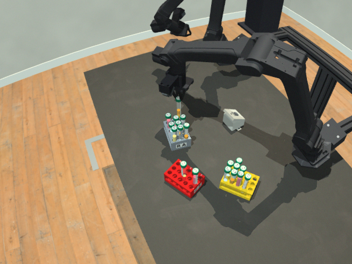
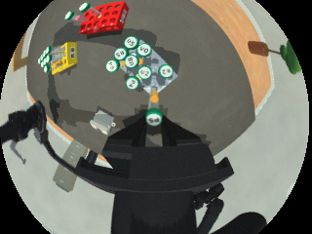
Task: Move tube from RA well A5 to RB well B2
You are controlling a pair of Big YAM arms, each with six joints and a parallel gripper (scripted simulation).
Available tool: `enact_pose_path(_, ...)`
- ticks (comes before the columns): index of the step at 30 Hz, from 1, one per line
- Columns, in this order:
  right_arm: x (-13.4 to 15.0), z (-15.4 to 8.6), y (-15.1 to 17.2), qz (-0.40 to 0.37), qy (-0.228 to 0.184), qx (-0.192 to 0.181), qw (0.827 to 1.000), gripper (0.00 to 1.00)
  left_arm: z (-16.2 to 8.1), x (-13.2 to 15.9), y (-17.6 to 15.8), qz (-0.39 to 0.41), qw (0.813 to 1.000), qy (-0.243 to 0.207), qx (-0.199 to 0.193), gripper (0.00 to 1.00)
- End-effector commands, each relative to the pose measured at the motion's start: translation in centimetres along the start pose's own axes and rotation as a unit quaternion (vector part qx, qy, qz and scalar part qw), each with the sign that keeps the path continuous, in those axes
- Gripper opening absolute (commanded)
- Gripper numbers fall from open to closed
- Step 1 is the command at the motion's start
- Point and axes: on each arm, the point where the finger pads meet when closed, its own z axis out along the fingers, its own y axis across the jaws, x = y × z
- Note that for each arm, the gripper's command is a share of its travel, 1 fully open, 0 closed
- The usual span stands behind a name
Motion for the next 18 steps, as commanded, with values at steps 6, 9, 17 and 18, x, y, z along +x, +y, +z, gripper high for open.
enact_pose_path(6,-0.2,-0.5,0.7,0.005,0.001,-0.008,1.0,0.3,-4.2,-0.1,-2.3,-0.011,0.999,0.006,0.037,0.0)
enact_pose_path(9,-0.2,-0.5,0.7,0.005,0.001,-0.008,1.0,0.3,-3.6,0.3,-2.2,-0.007,1.0,0.004,0.028,0.0)
enact_pose_path(17,-0.2,-0.5,0.7,0.005,0.001,-0.008,1.0,0.3,-4.5,0.2,-2.3,-0.006,1.0,0.005,0.03,0.0)
enact_pose_path(18,-0.2,-0.5,0.7,0.005,0.001,-0.008,1.0,0.3,-4.8,0.1,-2.3,-0.009,0.999,0.005,0.032,0.0)
